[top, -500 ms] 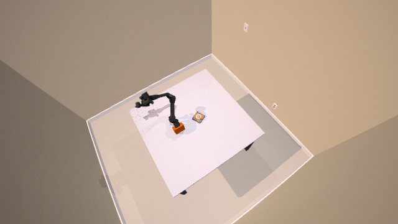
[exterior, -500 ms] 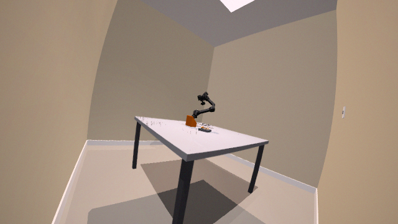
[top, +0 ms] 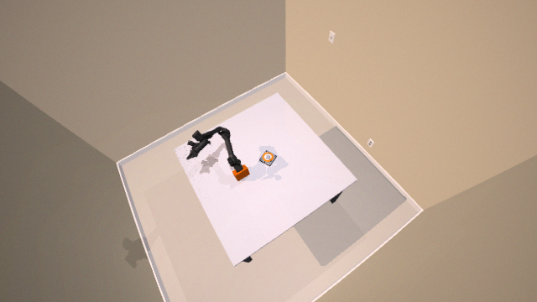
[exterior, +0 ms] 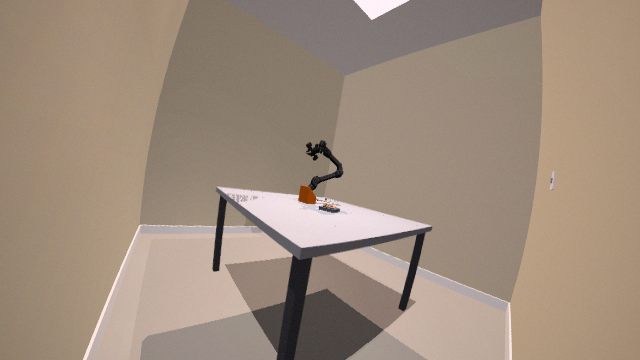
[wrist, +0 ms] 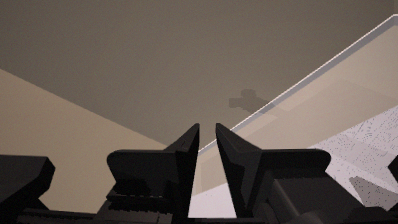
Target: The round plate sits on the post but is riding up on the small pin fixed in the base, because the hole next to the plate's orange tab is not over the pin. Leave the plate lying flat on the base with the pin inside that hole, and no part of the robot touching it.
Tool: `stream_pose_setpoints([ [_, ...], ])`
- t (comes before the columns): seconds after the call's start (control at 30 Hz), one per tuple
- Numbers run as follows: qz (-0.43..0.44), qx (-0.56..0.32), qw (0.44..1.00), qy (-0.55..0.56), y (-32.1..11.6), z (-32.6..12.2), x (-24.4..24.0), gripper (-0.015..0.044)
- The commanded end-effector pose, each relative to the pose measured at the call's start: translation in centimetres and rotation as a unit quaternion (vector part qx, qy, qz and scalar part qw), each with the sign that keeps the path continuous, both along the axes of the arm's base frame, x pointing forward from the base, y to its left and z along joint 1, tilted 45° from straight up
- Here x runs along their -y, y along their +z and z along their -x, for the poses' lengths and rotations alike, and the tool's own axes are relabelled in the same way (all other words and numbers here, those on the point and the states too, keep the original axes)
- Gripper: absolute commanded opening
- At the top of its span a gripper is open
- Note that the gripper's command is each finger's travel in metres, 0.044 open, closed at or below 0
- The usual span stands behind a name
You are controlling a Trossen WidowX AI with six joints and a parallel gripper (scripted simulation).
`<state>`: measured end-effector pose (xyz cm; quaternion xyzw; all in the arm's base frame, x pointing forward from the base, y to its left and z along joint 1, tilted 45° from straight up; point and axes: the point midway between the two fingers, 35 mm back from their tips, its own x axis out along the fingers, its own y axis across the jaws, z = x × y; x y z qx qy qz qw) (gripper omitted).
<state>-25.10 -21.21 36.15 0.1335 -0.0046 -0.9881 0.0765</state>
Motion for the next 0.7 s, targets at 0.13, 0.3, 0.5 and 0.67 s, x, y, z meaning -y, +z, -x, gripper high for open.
stream_pose_setpoints([
  [0.13,-0.077,0.061,0.976,0.194,-5.0,-6.8,8.6,0.0000],
  [0.3,-0.161,0.092,0.927,0.326,-8.9,-12.5,13.2,0.0000],
  [0.5,-0.267,0.109,0.823,0.489,-13.7,-22.2,16.5,0.0000],
  [0.67,-0.336,0.122,0.726,0.587,-17.7,-29.7,16.7,0.0000],
])
